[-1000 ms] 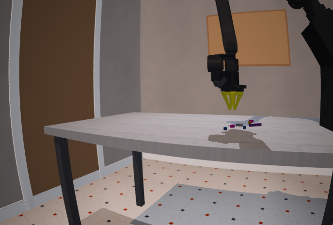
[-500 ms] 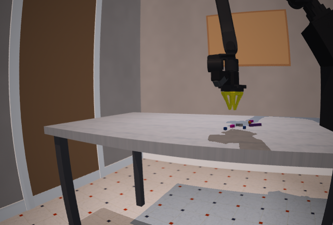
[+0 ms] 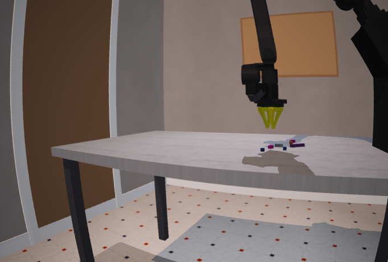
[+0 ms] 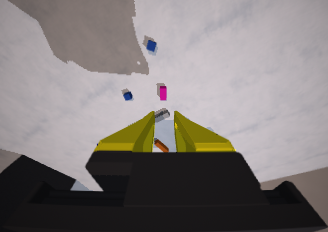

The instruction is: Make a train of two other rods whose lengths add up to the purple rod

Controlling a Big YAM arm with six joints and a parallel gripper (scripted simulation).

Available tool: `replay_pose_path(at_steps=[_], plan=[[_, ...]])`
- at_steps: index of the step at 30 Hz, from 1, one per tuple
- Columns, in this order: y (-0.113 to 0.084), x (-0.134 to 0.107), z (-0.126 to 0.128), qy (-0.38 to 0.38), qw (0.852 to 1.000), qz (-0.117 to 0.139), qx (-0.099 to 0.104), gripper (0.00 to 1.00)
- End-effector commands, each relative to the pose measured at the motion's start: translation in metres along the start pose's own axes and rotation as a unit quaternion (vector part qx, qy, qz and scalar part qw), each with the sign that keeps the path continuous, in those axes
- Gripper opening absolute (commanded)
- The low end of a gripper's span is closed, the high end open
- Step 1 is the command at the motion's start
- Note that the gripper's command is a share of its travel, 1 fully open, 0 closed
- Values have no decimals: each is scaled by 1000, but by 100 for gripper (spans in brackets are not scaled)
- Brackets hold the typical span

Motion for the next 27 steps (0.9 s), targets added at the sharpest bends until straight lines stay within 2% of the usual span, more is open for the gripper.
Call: replay_pose_path(at_steps=[1,27], plan=[[7,0,0,-6,1000,-1,-3,23],[41,-4,-1,-3,1000,0,-3,23]])
Point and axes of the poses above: the point where the finger pads meet when closed, its own y axis out along the fingers, its own z axis across the jaws, x = y × z, the point moved 7 cm from there along -y, back along the fingers, and after that the axes turned 14 degrees about -y, right-handed, at the moved point
